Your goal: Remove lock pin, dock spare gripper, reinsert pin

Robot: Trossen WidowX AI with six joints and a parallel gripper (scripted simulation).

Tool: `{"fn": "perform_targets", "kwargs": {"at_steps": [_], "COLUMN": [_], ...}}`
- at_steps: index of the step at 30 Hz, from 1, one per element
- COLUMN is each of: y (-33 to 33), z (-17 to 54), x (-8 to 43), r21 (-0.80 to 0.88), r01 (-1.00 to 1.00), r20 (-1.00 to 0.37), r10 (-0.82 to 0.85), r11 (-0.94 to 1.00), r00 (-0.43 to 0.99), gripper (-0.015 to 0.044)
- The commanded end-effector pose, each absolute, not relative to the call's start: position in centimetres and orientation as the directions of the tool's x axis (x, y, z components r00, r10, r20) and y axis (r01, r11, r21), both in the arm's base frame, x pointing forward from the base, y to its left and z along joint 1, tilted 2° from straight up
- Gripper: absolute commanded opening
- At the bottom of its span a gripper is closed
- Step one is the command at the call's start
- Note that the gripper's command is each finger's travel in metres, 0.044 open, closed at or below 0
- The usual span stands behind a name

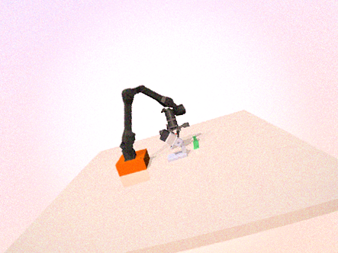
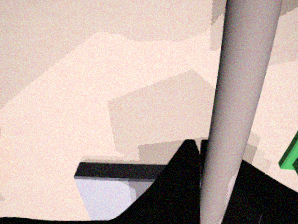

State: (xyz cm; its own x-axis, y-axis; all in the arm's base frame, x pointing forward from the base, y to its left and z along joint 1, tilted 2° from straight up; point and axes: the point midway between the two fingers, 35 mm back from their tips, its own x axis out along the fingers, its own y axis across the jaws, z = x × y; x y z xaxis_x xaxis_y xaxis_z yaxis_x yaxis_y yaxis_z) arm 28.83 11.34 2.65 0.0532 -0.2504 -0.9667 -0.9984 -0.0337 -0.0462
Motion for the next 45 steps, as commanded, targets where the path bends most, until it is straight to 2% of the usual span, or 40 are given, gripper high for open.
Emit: {"fn": "perform_targets", "kwargs": {"at_steps": [1, 45], "y": [11.1, 8.0], "z": [2.9, 2.7], "x": [28.9, 28.8], "r21": [-0.046, -0.039], "r01": [-0.998, -0.999], "r20": [-0.968, -0.968], "r10": [-0.247, -0.247], "r11": [-0.035, -0.035], "r00": [0.053, 0.046], "gripper": [0.0, 0.0]}}
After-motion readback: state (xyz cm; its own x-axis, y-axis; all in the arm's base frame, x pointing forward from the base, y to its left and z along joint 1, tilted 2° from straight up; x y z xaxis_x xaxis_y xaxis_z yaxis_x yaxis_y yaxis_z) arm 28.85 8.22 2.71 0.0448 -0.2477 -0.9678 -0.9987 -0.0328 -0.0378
